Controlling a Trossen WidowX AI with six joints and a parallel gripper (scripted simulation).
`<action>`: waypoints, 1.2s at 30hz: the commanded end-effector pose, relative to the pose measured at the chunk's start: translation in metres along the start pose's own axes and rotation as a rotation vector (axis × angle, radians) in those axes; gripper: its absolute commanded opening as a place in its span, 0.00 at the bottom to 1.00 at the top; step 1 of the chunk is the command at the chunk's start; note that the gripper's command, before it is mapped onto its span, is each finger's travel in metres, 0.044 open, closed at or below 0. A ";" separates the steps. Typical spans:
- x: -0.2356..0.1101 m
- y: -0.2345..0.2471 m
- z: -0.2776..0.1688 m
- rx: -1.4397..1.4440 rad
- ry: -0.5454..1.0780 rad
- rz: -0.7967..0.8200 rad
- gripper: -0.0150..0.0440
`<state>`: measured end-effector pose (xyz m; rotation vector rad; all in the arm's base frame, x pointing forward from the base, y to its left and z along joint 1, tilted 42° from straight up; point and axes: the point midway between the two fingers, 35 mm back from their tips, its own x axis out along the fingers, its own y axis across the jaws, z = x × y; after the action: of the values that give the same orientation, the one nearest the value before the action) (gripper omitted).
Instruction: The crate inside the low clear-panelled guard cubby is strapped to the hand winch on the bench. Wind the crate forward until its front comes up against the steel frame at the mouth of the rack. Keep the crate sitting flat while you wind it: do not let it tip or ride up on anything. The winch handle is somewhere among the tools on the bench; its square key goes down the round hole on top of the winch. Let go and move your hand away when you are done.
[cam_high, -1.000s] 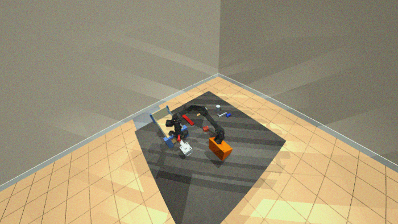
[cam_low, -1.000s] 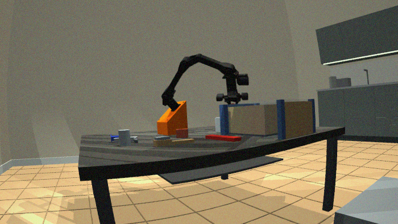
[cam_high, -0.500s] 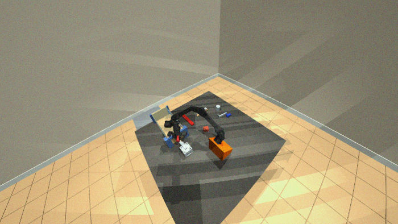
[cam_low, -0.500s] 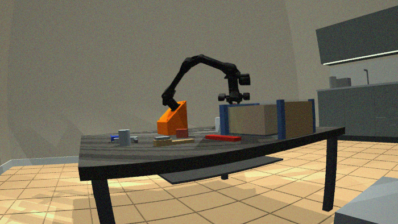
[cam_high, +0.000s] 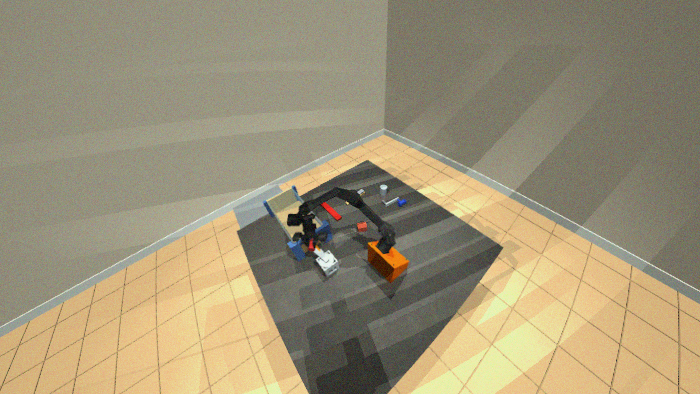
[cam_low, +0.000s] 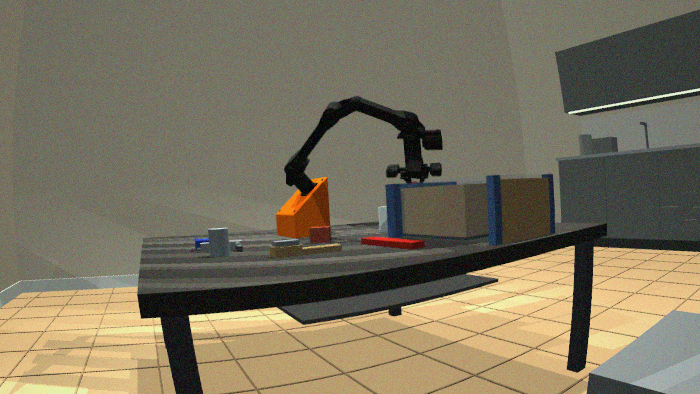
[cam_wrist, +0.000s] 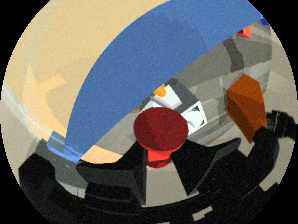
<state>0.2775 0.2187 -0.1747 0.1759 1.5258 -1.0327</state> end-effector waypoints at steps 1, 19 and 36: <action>0.000 0.000 0.000 0.000 0.000 0.001 0.39; -0.002 0.000 -0.001 0.000 0.000 0.001 1.00; -0.066 -0.007 -0.029 -0.007 0.000 -0.001 1.00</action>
<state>0.2730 0.2587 -0.1278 0.1619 1.5290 -1.0275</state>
